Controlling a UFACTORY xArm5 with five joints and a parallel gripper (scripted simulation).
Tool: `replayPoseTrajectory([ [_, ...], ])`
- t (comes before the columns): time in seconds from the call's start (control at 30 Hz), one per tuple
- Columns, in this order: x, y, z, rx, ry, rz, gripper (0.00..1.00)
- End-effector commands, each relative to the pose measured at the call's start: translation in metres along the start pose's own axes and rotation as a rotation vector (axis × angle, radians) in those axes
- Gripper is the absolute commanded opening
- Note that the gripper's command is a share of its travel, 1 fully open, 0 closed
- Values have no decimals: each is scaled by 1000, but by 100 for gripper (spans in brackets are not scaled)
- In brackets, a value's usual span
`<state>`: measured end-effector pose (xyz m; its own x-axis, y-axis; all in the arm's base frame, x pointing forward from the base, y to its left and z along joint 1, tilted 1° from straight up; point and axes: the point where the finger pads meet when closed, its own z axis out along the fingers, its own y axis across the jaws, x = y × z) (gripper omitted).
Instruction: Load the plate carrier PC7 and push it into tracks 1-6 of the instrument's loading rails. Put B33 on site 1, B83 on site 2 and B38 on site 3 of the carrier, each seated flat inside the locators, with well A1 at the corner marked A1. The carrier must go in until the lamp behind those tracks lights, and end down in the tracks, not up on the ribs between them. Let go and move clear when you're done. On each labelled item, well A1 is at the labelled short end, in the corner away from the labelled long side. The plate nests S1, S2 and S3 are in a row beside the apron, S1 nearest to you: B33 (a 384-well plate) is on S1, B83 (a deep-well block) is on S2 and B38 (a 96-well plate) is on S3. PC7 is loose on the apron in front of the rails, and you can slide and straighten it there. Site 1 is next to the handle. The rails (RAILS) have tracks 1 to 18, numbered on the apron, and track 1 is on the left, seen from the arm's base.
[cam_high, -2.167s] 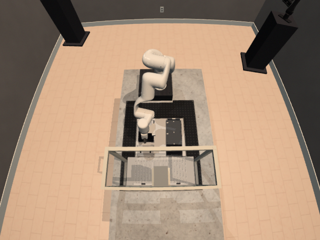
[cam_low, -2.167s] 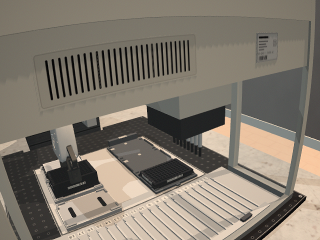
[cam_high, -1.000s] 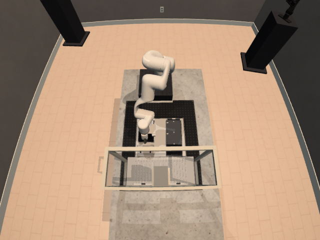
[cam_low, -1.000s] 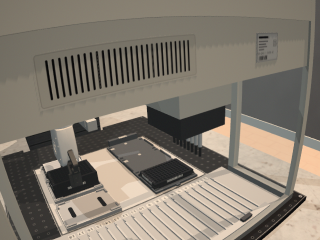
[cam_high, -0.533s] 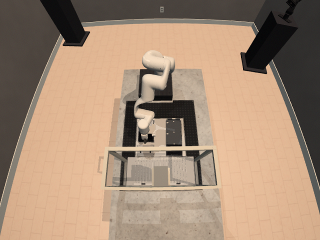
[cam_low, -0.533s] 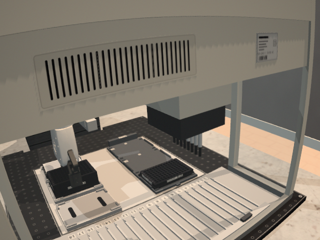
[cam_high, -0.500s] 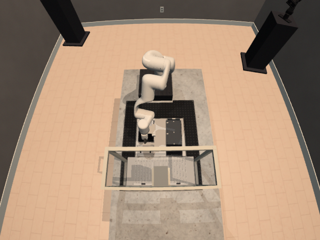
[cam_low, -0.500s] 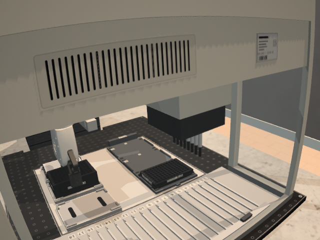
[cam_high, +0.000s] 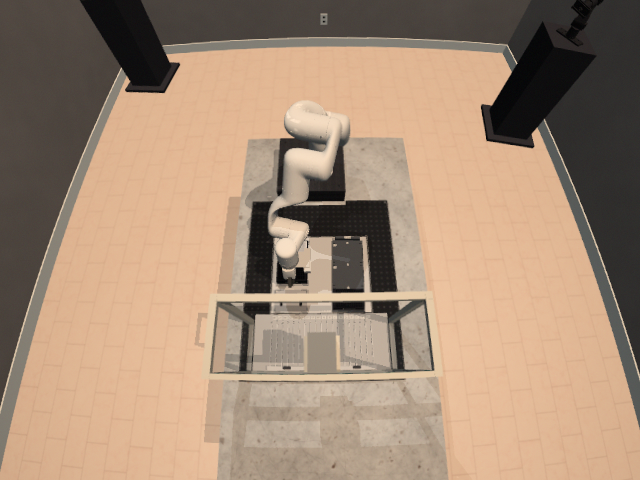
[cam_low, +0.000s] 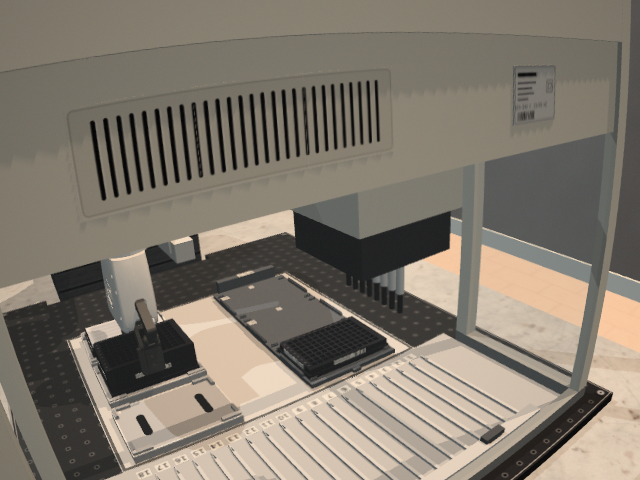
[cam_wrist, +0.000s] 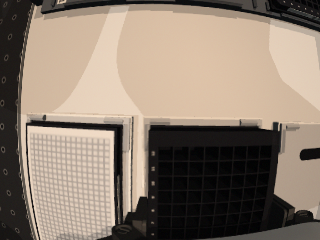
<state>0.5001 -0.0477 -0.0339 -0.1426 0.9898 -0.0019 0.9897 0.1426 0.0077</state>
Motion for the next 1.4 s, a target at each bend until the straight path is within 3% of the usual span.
replayPoseTrajectory([
  [0.0, 0, 2, -1, -9, 18, 0, 0],
  [0.7, 0, 2, -1, -9, 18, 0, 0],
  [1.37, -1, 1, -13, -9, 18, 0, 0],
])
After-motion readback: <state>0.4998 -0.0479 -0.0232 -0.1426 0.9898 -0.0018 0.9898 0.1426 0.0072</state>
